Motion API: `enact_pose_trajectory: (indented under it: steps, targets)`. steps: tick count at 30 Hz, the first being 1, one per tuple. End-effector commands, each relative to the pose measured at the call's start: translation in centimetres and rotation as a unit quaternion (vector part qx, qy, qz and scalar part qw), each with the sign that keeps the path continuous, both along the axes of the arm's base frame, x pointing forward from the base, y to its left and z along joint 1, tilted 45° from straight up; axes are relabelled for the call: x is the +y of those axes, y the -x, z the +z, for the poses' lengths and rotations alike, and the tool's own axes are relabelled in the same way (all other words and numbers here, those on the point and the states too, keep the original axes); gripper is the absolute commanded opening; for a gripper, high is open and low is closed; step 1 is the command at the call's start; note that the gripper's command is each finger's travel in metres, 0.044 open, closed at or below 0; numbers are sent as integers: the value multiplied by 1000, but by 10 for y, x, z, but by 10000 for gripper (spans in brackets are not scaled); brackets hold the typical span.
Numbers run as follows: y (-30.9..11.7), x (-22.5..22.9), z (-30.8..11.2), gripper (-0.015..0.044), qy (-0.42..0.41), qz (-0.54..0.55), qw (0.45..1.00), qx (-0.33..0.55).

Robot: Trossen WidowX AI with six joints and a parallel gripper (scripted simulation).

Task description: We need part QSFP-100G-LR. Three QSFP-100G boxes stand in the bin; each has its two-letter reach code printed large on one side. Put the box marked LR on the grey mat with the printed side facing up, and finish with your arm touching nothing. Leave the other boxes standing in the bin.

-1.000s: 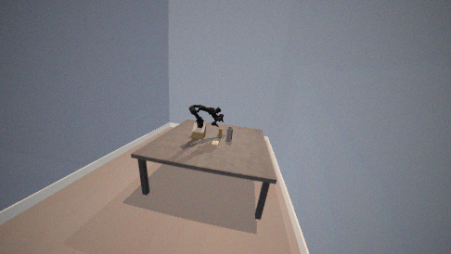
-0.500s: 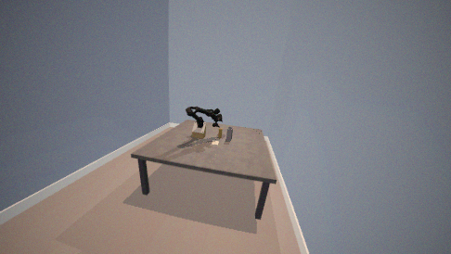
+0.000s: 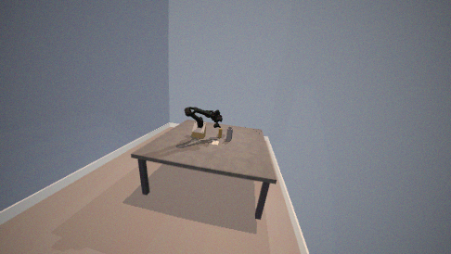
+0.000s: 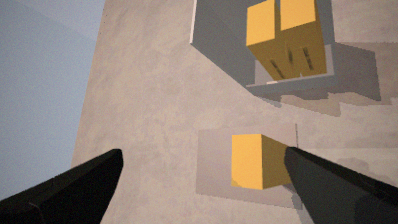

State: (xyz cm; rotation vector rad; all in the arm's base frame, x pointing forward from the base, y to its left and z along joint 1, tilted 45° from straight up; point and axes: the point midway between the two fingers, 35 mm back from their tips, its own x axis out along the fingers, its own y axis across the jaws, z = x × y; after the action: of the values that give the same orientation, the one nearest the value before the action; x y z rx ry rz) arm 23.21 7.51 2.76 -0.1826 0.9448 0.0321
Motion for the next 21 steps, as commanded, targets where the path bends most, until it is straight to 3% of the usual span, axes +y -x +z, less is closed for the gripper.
enact_pose_trajectory:
  steps: [1,21]
  targets:
    - [0,-2,1,440,4,42,999,9]
    - [-3,-6,2,440,34,191,980,45]
